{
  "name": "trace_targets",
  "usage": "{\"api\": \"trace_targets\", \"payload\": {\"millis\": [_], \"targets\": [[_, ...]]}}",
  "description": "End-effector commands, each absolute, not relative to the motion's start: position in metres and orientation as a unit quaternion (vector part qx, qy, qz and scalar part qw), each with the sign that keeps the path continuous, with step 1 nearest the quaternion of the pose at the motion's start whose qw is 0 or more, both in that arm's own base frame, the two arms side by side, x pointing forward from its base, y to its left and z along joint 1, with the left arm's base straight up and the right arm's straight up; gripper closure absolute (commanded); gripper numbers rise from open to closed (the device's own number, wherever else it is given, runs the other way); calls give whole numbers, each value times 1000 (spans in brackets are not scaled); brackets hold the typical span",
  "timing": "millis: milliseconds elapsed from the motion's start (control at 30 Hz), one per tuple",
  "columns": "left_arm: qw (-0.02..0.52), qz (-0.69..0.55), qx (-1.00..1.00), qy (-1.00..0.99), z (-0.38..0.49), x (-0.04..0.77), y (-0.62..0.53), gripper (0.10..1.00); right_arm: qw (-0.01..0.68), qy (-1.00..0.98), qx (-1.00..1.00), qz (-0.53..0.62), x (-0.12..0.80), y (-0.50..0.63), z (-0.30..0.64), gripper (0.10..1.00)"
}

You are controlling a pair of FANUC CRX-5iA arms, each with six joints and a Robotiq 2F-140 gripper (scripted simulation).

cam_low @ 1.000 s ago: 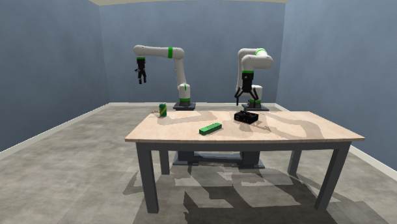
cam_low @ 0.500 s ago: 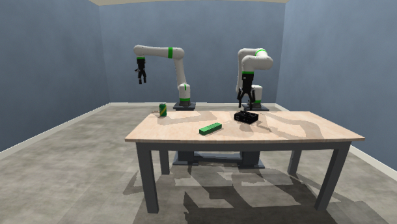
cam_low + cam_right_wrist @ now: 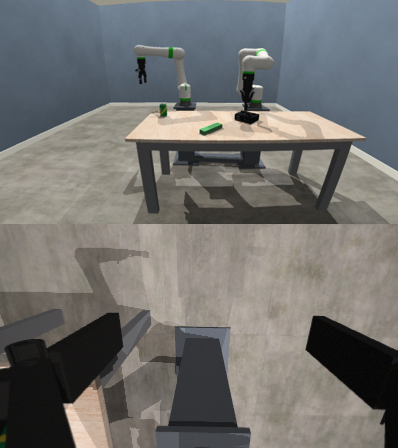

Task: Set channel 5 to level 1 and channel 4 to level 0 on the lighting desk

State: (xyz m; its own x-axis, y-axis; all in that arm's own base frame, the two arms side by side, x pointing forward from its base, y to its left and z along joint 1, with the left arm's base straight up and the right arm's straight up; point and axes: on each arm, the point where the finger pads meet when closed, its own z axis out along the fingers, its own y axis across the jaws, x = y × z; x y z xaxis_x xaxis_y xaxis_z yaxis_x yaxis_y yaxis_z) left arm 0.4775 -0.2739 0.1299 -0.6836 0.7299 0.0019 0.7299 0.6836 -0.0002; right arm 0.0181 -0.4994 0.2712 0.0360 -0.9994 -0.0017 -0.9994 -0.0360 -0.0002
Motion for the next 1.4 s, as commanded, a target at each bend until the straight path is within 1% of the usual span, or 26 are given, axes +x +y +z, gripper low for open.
{"api": "trace_targets", "payload": {"millis": [0, 1367], "targets": [[0, 0, -398, -918, 131, 478, -274, 999, 0, 694, -720, 0, 18, -500, 272, 98], [0, 0, -398, -917, 114, 478, -274, 999, 0, 694, -720, 0, 18, -500, 272, 98]]}}
